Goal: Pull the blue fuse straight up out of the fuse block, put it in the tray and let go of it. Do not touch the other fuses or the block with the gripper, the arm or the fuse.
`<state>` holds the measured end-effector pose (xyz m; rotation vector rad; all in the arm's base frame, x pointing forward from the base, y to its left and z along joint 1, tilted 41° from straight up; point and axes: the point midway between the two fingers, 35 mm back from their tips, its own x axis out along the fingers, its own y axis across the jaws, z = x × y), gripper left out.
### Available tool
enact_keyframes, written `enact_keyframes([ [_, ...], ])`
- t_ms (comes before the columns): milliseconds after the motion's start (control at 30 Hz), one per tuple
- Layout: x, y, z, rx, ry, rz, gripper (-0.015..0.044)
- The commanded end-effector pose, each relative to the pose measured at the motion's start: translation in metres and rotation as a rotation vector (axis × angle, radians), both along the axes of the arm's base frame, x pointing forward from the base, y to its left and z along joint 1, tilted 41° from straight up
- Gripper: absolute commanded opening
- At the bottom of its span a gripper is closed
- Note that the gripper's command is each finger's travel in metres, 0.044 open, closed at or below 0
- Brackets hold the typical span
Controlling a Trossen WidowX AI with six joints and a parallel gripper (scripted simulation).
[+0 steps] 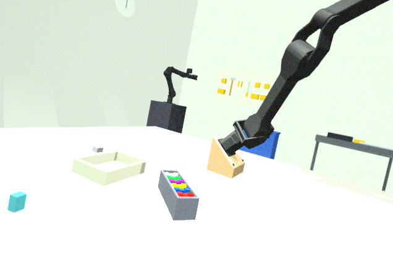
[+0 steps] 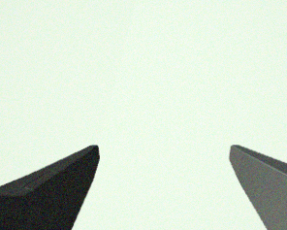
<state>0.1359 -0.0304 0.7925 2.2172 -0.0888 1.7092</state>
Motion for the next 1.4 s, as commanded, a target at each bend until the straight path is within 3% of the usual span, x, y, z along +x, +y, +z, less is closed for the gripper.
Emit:
enact_keyframes([
  [0, -0.002, 0.0, 0.0, 0.0, -0.003, 0.001, 0.0374],
  [200, -0.066, 0.02, 0.005, -0.048, -0.154, -0.086, 0.0216],
  [400, -0.134, 0.068, 0.001, -0.161, -0.356, -0.259, 0.0072],
  [633, -0.183, 0.15, -0.023, -0.344, -0.565, -0.437, 0.0072],
  [833, -0.192, 0.23, -0.059, -0.545, -0.71, -0.556, 0.0072],
  [1133, -0.153, 0.326, -0.121, -0.838, -0.855, -0.741, 0.0072],
  [1367, -0.091, 0.39, -0.19, -1.131, -0.911, -0.76, 0.0072],
])
